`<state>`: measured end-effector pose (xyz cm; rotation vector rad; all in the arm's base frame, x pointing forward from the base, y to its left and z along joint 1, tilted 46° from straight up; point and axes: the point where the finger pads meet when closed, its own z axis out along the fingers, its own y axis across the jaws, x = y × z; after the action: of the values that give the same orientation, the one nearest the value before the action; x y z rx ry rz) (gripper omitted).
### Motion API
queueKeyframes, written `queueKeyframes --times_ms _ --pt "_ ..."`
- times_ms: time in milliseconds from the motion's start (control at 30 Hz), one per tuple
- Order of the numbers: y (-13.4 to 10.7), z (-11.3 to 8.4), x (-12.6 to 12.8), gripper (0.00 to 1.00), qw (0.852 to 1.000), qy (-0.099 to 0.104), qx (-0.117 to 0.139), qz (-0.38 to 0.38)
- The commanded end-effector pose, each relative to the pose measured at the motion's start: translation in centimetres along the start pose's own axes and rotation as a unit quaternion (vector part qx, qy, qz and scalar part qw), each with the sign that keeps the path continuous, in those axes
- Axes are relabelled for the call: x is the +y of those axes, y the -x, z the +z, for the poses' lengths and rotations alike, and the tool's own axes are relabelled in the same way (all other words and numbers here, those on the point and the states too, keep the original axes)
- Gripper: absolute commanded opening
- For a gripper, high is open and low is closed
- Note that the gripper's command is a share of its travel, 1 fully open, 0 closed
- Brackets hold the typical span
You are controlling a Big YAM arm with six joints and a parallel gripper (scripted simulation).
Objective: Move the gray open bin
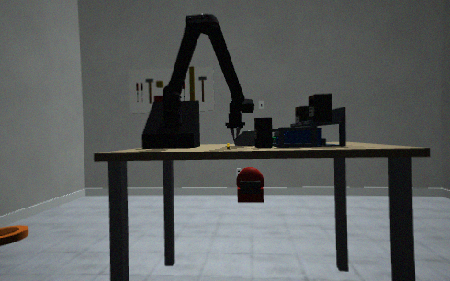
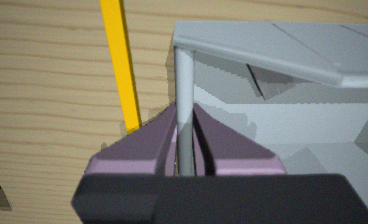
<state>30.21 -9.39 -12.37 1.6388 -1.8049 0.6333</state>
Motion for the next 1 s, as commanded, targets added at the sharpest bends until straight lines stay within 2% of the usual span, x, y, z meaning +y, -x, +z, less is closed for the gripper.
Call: queueKeyframes --times_ms 0,367,400,967 --pt "0.09 0.22 -0.18 0.00 1.000 -0.001 0.001 -0.002" --pt "0.09 0.22 -0.18 0.00 1.000 -0.001 0.001 -0.002" --pt "0.09 0.22 -0.18 0.90 1.000 -0.001 0.001 -0.002" --pt "0.08 0.22 -0.11 0.90 1.000 0.000 0.001 -0.003"
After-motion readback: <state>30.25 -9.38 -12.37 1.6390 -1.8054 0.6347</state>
